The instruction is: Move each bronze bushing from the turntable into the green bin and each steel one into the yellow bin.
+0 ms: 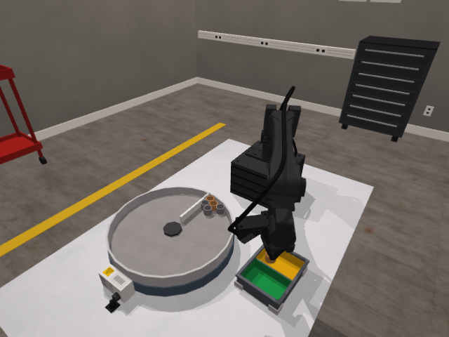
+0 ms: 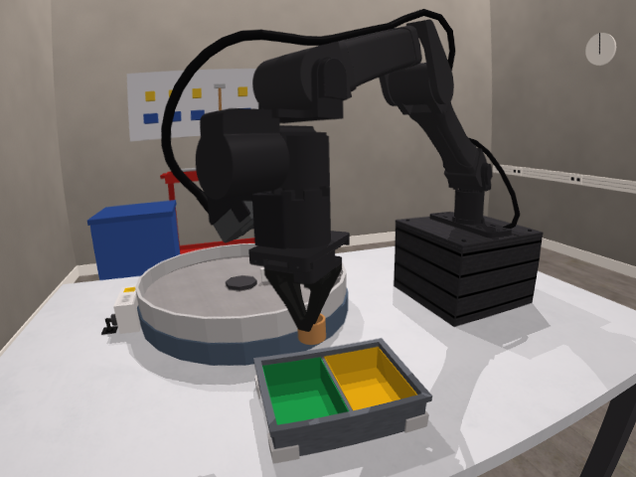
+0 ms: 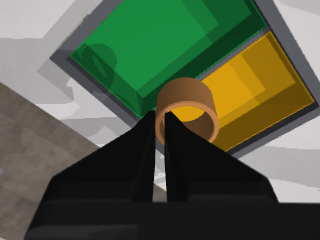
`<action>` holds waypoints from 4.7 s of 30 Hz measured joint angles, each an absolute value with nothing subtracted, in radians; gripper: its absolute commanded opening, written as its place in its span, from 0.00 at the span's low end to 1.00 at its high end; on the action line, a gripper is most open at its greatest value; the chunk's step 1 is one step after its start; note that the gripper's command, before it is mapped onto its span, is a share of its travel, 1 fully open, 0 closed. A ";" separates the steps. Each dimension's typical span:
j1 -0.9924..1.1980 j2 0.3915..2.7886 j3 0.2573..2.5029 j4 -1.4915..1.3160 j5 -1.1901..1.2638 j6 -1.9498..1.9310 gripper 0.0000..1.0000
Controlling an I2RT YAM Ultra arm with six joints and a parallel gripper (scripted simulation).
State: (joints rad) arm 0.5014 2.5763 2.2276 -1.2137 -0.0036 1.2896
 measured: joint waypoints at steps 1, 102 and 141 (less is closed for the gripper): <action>0.501 2.576 2.229 -1.215 -0.004 1.290 0.00; 0.506 2.653 2.139 -1.066 -0.004 1.293 0.00; 0.506 2.653 2.138 -1.055 -0.004 1.293 0.00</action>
